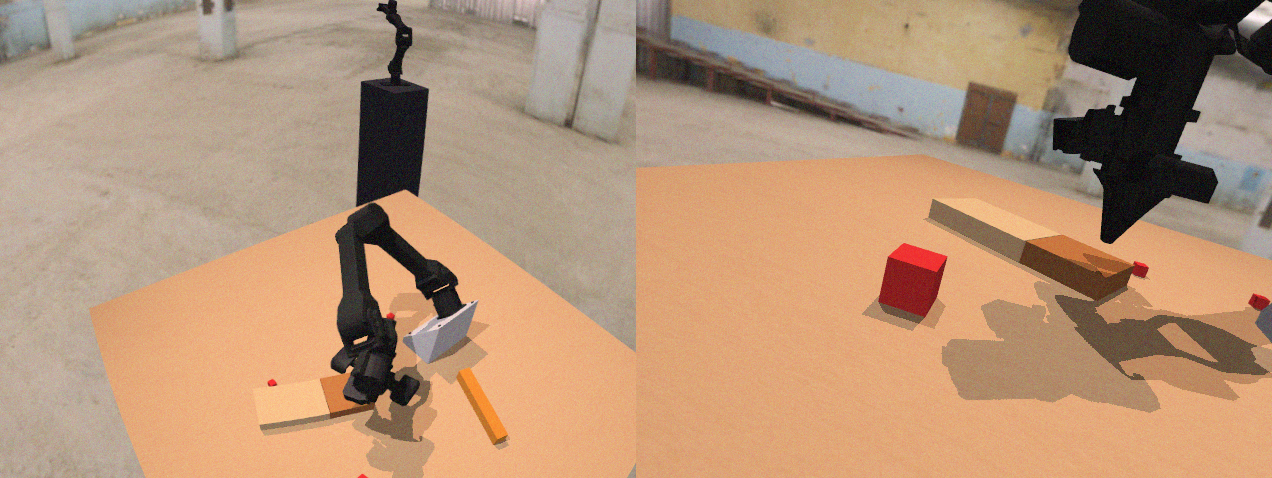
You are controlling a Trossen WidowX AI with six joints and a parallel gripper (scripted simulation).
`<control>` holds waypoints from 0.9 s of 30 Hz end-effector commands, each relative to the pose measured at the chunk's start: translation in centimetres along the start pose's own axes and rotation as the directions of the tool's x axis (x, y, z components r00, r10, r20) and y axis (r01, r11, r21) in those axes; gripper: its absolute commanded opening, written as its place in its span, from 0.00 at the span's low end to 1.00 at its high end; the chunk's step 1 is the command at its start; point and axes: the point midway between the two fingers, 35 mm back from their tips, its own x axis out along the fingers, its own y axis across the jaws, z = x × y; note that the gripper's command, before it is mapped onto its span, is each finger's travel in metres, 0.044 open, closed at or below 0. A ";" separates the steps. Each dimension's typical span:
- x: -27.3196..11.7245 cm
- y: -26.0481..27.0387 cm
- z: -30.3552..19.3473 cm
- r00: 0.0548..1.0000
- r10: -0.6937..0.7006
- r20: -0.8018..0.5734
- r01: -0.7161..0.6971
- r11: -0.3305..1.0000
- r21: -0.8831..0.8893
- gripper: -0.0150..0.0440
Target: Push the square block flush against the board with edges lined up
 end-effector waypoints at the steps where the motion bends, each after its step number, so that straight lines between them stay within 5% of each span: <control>1: -0.1 -0.3 -1.1 1.000 0.008 0.003 -0.009 0.991 0.133 0.25; 17: 0.4 -1.1 -6.3 1.000 0.010 -0.004 -0.005 0.781 0.625 0.25; 24: 0.7 -1.1 -6.5 1.000 0.010 -0.004 -0.005 0.766 0.642 0.25; 27: 4.7 -1.1 -6.5 1.000 0.009 -0.004 -0.004 0.766 0.642 0.25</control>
